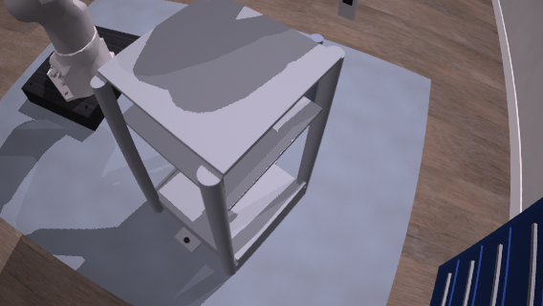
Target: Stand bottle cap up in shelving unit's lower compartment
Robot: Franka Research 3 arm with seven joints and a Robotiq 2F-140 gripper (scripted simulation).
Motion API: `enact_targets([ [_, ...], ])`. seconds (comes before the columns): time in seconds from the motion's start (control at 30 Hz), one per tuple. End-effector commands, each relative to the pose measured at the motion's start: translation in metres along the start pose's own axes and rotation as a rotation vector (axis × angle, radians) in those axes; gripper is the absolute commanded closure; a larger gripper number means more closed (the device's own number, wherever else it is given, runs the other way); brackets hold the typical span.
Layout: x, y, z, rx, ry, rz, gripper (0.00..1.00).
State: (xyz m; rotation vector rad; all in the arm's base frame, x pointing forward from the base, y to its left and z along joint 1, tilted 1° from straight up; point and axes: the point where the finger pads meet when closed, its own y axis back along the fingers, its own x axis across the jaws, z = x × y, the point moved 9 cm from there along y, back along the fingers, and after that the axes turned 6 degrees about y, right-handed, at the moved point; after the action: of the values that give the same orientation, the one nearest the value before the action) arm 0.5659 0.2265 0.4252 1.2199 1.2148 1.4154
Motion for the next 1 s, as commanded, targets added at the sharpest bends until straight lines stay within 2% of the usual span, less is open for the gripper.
enact_targets([
  [0.0, 0.000, 0.000, 0.000, -0.002, -0.016, -0.003, 0.00],
  [0.1, 0.000, 0.000, 0.000, -0.002, -0.016, -0.003, 0.00],
  [0.13, 0.006, -0.005, -0.009, 0.005, -0.033, -0.019, 0.00],
  [0.67, 0.006, -0.005, -0.009, 0.005, -0.033, -0.019, 0.00],
  [0.7, 0.011, -0.009, -0.017, 0.011, -0.050, -0.035, 0.00],
  [0.97, 0.011, -0.009, -0.017, 0.011, -0.050, -0.035, 0.00],
])
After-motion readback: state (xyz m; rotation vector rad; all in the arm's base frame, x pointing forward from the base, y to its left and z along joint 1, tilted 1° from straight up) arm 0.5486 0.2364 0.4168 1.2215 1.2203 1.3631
